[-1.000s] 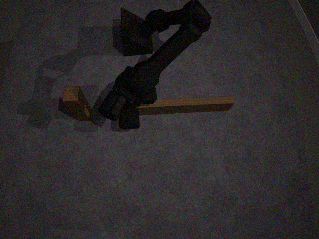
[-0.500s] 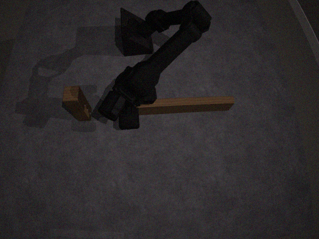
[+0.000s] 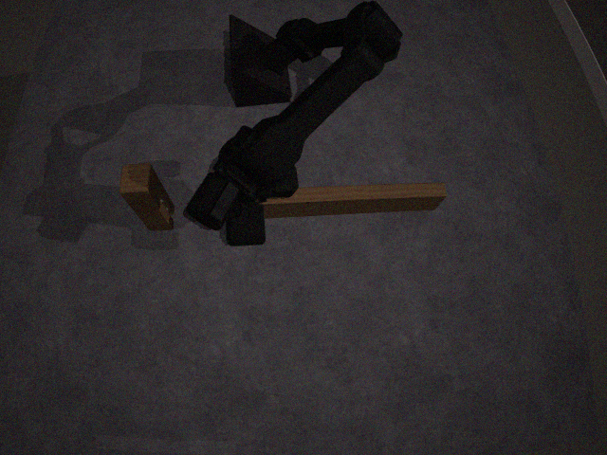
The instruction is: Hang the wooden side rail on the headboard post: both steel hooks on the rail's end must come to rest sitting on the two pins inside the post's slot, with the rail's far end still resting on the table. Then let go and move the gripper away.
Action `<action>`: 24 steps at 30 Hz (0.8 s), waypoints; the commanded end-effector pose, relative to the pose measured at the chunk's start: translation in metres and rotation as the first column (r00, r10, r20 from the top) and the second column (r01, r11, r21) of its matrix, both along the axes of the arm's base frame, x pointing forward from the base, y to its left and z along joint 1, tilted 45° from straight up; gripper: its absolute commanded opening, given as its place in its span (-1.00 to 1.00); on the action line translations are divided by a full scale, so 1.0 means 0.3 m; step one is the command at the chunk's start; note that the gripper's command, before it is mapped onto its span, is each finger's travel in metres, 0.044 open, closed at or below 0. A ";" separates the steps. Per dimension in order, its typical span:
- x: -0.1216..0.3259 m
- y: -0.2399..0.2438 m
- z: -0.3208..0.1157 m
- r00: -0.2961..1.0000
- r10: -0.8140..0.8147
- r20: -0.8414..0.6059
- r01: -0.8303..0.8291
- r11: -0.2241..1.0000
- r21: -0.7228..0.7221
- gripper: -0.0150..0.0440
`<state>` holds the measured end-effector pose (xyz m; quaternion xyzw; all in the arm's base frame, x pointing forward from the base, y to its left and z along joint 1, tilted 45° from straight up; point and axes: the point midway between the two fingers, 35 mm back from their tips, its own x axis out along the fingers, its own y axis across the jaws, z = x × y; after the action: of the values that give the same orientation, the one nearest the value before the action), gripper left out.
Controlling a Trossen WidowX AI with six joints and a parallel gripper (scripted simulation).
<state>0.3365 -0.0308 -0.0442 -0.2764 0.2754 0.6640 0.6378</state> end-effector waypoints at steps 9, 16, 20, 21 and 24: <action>0.004 -0.012 0.009 1.000 0.005 0.011 -0.005 1.000 -0.002 -0.49; 0.004 -0.015 0.011 1.000 0.005 0.011 -0.005 1.000 -0.002 -0.49; 0.004 -0.016 0.013 1.000 0.005 0.011 -0.005 1.000 -0.002 -0.49; 0.004 -0.017 0.013 1.000 0.005 0.011 -0.005 1.000 -0.002 -0.49; 0.004 -0.018 0.015 1.000 0.005 0.011 -0.005 1.000 -0.003 -0.49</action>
<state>0.3351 -0.0314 -0.0424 -0.2733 0.2762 0.6666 0.6361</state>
